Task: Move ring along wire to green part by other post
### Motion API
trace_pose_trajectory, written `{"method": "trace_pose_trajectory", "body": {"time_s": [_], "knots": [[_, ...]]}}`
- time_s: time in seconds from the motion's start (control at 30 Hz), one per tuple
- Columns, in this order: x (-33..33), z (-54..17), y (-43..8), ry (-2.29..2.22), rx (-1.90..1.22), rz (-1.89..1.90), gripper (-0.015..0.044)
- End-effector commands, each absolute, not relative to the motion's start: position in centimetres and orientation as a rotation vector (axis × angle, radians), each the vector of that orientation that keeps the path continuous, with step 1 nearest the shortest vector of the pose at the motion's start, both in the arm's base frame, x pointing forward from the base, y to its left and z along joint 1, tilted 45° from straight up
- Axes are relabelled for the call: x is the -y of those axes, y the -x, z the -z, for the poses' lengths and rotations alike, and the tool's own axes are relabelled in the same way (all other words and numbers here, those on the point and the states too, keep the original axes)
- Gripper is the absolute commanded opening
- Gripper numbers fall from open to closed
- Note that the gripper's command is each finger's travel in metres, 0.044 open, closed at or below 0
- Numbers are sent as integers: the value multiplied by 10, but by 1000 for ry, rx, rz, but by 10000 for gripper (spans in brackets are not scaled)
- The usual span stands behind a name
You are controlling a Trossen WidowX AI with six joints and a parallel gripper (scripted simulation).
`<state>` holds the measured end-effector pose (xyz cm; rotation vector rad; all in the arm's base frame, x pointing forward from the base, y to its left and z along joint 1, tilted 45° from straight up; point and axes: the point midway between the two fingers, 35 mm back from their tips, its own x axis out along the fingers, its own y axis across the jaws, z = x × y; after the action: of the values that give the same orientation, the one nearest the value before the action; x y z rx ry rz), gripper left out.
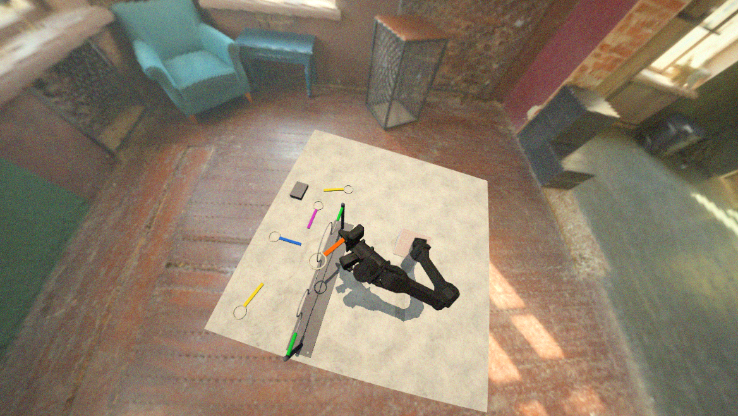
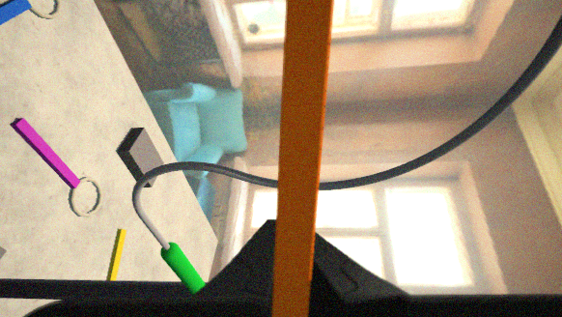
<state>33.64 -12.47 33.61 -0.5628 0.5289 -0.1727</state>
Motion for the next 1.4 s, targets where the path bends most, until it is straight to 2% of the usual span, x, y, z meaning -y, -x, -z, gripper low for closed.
{"method": "trace_pose_trajectory", "body": {"time_s": [0.0, 1.37], "knots": [[124, -335, -337, 509, -525, 160, -150], [101, -327, -341, -47, -469, 5, -150]]}}
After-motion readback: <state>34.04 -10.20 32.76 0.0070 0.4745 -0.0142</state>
